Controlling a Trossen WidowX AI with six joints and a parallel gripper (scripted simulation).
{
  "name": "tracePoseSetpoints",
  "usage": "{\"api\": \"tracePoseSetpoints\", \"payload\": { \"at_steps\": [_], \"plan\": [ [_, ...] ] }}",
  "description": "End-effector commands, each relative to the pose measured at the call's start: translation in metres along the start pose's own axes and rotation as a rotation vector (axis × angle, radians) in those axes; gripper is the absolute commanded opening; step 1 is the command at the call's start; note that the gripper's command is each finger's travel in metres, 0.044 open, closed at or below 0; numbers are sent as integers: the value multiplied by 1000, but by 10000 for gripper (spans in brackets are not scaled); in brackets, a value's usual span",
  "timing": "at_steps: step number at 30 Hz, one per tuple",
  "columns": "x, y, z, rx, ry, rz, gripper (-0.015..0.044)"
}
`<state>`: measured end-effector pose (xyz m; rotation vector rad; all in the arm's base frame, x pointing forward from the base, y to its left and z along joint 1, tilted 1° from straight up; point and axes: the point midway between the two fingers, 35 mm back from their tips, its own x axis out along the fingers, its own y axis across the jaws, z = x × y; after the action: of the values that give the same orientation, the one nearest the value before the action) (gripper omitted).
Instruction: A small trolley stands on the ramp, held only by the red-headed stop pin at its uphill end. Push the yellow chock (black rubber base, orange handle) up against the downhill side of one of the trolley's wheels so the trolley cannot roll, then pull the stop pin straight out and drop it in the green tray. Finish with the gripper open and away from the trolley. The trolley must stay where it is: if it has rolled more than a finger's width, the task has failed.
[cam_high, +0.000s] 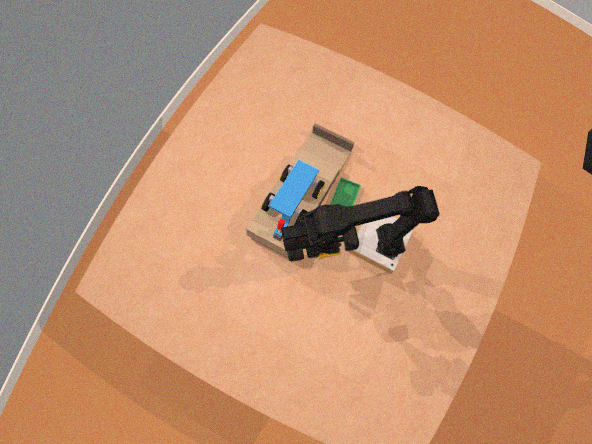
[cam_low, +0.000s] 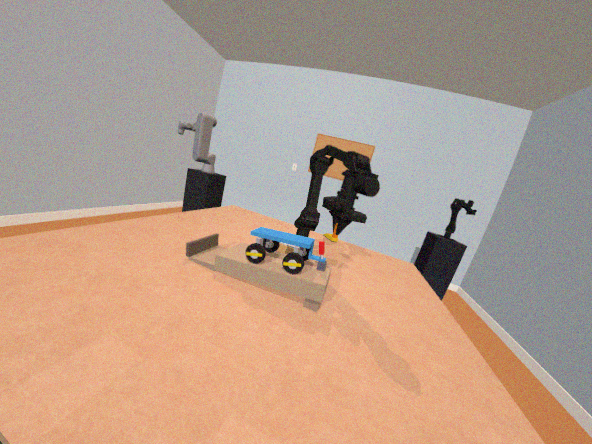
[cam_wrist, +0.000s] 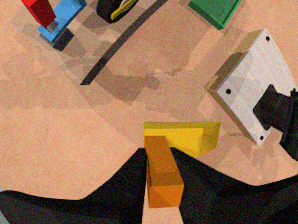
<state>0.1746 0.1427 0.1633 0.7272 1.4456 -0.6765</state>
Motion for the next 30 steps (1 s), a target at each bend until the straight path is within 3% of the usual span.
{"api": "tracePoseSetpoints", "payload": {
  "at_steps": [1,17,30],
  "plan": [
    [-1,0,0,114,3,2,0],
    [-1,0,0,649,4,3,0],
    [0,-7,18,683,2,3,0]
  ]
}}
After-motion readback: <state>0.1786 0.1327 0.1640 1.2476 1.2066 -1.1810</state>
